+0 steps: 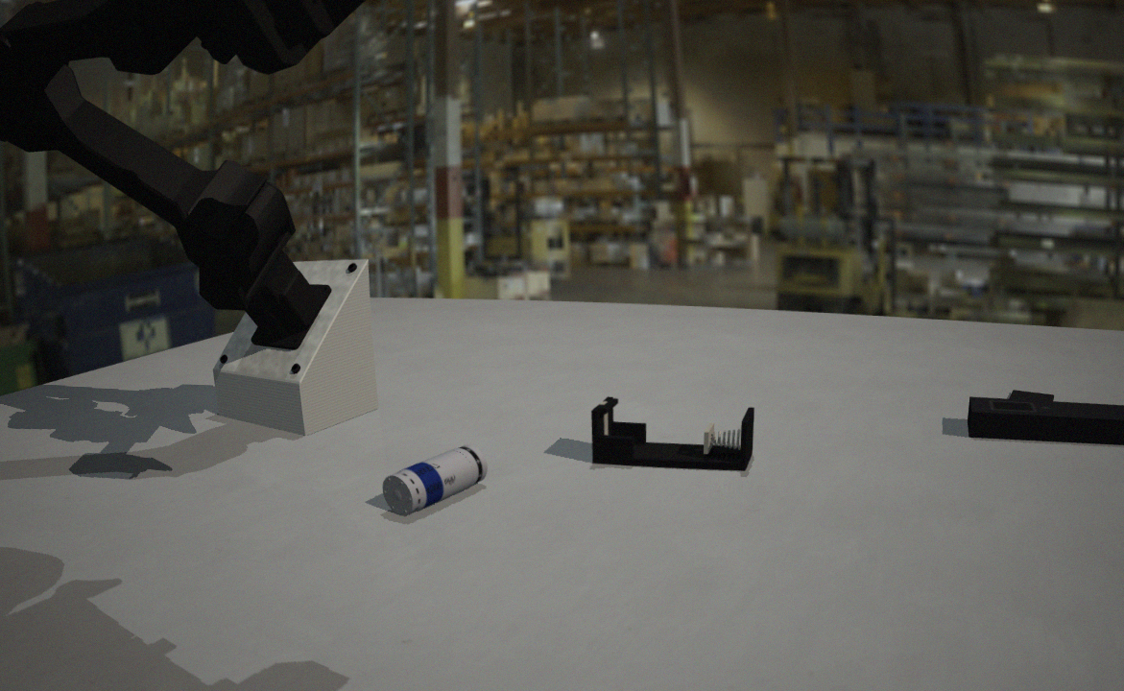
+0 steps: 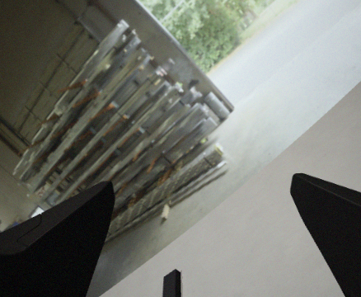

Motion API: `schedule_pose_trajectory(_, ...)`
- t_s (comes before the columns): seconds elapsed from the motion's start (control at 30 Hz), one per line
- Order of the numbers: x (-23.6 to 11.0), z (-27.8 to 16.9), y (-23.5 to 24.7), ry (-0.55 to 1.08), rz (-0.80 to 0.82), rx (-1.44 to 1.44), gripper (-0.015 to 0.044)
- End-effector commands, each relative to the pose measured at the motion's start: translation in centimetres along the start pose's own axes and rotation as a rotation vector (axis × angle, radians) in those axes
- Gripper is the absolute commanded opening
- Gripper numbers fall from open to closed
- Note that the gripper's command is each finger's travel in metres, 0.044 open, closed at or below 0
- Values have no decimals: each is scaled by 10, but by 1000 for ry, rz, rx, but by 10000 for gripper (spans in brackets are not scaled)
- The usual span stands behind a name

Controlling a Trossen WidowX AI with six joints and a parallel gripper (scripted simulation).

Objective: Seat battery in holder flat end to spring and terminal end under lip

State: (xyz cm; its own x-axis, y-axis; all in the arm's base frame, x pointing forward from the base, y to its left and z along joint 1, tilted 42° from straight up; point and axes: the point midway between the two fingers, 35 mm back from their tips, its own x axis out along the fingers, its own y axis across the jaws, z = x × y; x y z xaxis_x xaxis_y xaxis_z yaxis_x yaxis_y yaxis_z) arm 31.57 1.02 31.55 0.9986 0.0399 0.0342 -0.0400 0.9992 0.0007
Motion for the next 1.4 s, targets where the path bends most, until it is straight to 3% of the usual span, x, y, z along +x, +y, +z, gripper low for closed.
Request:
schedule_pose_trajectory(0.0, 2, -4, -1, 20, -7, -15, 374)
schedule_pose_trajectory(0.07, 11, -40, -8, 183, -53, -145, 321)
schedule_pose_trajectory(0.17, 11, -118, -23, 566, -76, -471, 246)
schedule_pose_trajectory(0.27, -10, -177, -36, 923, 3, -800, 246)
schedule_pose_trajectory(0.37, -45, -219, -52, 1291, 201, -1161, 246)
schedule_pose_trajectory(0.47, -82, -238, -67, 1619, 513, -1502, 246)
schedule_pose_trajectory(0.53, -96, -240, -73, 1739, 677, -1631, 246)
schedule_pose_trajectory(1.37, -97, -254, -86, 1753, 700, -1646, 246)
